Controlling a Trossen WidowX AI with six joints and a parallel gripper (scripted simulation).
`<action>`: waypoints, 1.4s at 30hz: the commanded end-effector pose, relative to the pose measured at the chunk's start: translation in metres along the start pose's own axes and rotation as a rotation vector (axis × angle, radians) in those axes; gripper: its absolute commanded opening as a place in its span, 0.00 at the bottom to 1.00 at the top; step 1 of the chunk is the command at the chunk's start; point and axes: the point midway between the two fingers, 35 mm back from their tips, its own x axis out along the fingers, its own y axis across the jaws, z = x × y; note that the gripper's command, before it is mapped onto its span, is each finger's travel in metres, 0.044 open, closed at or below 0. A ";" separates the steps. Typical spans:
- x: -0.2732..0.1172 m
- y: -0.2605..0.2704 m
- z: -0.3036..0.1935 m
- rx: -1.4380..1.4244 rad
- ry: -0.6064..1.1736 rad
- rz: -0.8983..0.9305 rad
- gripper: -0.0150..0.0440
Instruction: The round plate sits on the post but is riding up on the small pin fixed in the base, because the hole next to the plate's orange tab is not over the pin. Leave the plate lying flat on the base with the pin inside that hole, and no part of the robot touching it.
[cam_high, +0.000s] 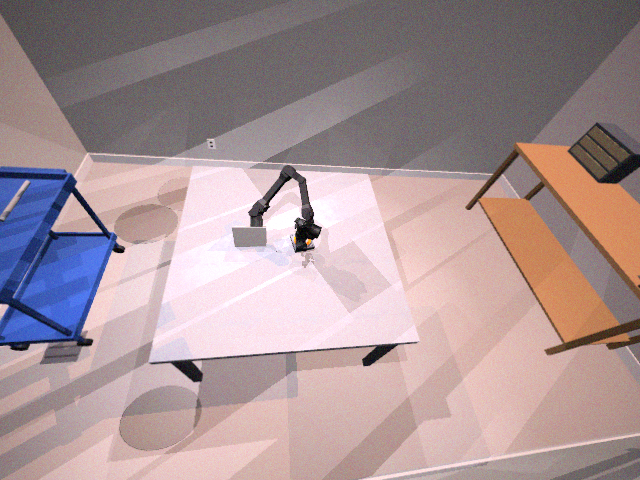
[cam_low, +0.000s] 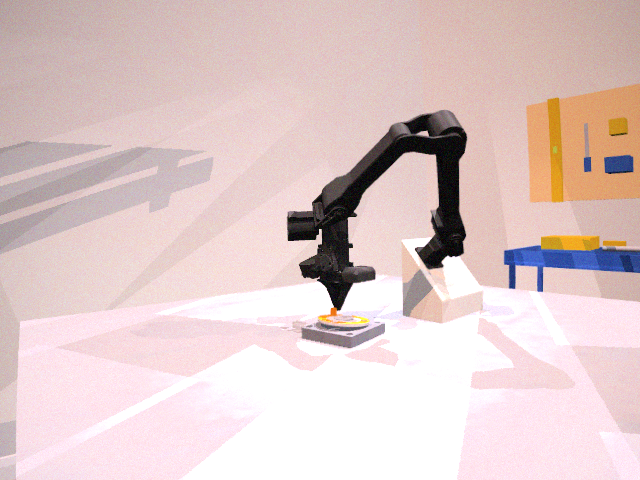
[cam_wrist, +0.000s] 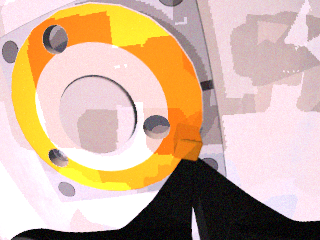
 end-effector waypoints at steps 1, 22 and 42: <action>-0.001 -0.002 0.008 -0.014 -0.009 -0.003 0.25; -0.003 -0.003 0.017 -0.014 -0.009 -0.003 0.25; -0.009 -0.005 0.026 -0.014 -0.010 -0.004 0.25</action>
